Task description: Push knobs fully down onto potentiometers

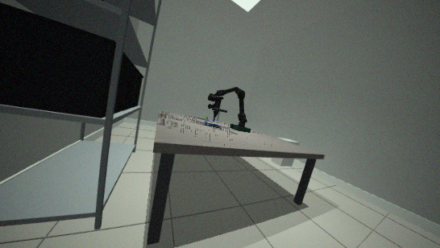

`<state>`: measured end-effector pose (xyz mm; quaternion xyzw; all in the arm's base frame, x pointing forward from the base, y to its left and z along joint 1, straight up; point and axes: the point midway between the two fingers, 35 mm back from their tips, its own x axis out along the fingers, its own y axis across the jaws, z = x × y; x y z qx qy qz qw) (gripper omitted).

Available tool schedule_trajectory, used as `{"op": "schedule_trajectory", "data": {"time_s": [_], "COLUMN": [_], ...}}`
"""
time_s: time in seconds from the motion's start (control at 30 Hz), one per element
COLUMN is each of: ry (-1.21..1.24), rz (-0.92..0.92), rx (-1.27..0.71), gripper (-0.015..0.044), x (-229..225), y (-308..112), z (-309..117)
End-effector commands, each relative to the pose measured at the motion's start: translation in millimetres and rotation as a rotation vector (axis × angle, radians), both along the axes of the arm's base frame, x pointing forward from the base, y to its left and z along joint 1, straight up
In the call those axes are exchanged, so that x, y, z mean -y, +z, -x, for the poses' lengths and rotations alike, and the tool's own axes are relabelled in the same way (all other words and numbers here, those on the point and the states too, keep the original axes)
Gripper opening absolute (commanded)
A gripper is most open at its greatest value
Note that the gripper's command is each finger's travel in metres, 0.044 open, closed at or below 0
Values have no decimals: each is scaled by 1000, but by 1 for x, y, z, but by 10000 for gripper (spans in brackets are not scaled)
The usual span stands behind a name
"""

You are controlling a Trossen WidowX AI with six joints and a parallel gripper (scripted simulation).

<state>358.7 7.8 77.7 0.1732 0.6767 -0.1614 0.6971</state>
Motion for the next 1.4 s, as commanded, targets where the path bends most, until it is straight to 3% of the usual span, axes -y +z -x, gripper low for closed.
{"op": "schedule_trajectory", "data": {"time_s": [0.0,1.37], "ry": [5,5], "rz": [6,6], "rx": [-2,-2], "gripper": [0,0], "x": [1,1], "y": [-5,-22], "z": [-1,-1]}}
